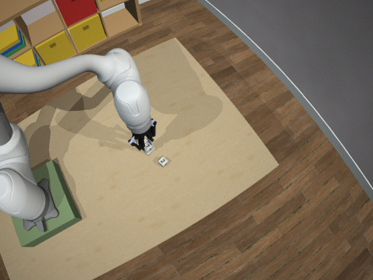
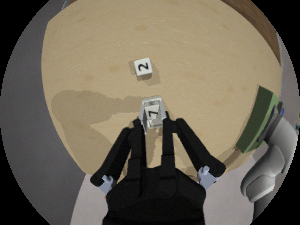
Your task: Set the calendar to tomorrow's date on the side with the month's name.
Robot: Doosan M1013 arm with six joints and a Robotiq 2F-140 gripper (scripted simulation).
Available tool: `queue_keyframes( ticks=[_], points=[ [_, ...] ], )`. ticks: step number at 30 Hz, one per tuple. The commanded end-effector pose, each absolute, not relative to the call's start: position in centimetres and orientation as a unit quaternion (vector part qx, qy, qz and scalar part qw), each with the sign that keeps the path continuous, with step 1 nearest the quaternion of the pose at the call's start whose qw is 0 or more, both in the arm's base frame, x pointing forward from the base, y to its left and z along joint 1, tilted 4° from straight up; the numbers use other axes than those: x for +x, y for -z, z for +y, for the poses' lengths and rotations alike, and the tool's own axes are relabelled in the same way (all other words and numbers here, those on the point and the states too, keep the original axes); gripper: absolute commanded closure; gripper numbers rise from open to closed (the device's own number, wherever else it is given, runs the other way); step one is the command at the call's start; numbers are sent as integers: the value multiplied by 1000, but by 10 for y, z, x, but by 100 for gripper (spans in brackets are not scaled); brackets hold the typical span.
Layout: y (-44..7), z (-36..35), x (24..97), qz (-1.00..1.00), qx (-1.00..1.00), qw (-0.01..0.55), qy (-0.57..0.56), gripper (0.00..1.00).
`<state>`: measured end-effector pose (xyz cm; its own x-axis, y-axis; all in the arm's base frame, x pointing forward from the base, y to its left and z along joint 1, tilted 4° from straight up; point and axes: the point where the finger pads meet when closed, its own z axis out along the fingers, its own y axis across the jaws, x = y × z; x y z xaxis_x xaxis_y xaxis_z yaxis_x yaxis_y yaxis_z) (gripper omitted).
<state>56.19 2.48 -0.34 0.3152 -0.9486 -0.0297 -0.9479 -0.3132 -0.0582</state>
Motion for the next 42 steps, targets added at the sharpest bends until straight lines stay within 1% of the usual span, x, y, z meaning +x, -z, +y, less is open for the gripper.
queue_keyframes(
  ticks=[1, 7, 15, 17, 23, 37, 42],
  points=[
    [3, 25, 562, 585, -810, 32, 5, 84],
    [-6, 24, 561, 585, -810, 32, 5, 84],
    [-59, 22, 559, 585, -810, 32, 5, 84],
    [-59, 22, 559, 585, -810, 32, 5, 84],
    [-92, 20, 557, 585, -810, 32, 5, 84],
    [-96, 20, 557, 587, -809, 32, 5, 84],
    [-96, 29, 555, 631, -775, 33, 3, 84]
  ],
)
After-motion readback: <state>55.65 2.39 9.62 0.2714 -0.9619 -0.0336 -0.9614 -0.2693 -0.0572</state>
